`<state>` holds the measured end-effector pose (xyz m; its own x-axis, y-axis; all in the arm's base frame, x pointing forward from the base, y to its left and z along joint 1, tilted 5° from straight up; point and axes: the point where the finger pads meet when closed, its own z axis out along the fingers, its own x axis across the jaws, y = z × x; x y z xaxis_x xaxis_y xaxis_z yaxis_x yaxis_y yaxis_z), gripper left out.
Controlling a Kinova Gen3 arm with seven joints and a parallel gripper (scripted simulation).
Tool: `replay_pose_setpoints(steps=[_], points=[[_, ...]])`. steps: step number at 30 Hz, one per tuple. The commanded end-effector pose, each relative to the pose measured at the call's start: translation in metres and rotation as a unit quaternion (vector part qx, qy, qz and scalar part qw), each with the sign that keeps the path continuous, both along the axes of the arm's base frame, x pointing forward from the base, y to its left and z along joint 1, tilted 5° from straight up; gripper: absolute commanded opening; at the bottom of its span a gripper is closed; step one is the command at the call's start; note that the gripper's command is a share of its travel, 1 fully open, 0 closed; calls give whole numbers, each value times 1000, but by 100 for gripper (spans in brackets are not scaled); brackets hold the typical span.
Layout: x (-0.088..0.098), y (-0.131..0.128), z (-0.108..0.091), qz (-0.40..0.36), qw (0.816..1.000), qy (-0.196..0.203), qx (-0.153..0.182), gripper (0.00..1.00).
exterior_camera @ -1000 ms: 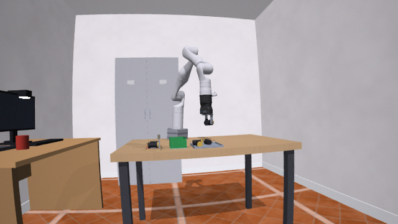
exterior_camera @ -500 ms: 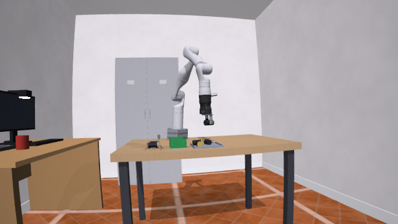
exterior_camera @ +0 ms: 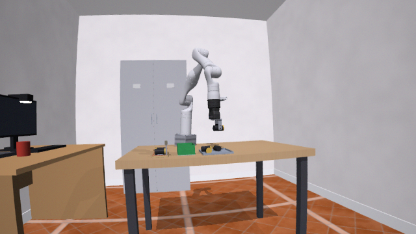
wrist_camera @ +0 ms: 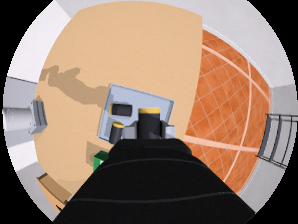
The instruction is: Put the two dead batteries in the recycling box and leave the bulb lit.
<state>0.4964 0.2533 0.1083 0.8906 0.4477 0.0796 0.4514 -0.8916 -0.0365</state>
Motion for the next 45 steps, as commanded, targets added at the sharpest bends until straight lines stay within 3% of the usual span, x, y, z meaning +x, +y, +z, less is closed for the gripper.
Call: replay_pose_setpoints(steps=[1,23,45], points=[[-1,1,2,-11,1000,0,1,57],[-1,1,2,-106,994,6,6,57],[-1,1,2,-139,990,8,8,57]])
